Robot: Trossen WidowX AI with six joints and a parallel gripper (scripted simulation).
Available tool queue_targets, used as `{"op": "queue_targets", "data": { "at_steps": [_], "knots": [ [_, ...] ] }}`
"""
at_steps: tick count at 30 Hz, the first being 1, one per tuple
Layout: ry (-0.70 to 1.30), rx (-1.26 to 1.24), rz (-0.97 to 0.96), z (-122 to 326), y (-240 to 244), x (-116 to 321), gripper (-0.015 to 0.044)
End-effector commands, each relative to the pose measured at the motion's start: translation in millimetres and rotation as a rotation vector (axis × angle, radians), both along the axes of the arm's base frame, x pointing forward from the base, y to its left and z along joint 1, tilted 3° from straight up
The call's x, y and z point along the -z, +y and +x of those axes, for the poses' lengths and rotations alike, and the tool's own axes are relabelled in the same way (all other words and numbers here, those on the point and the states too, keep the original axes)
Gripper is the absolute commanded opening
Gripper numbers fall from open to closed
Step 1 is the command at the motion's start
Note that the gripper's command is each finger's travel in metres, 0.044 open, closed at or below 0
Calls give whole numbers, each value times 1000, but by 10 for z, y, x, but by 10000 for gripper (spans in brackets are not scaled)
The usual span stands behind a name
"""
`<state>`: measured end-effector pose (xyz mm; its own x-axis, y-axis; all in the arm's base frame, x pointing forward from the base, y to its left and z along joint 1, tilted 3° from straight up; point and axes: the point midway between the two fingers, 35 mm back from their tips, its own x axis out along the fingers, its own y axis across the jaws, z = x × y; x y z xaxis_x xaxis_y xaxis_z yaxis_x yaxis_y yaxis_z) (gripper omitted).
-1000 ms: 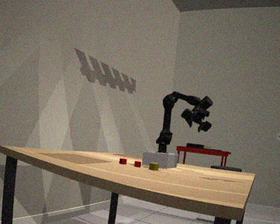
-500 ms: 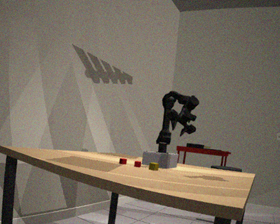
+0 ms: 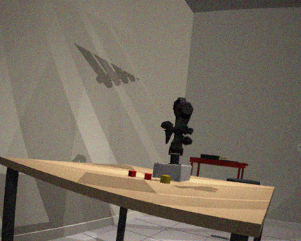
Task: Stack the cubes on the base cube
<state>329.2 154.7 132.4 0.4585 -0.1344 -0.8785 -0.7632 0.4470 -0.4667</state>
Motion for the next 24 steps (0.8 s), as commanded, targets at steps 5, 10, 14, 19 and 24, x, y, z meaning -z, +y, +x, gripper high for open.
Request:
{"op": "queue_targets", "data": {
  "at_steps": [5, 10, 14, 19, 24],
  "knots": [
    [105, -26, -52, 114, -480, 123, 265],
    [170, -41, -72, 153, -792, 192, 265],
    [220, -54, -79, 162, -1039, 245, 265],
    [281, -72, -79, 147, -1344, 309, 265],
    [337, -92, -69, 105, -1642, 368, 265]
  ]
}}
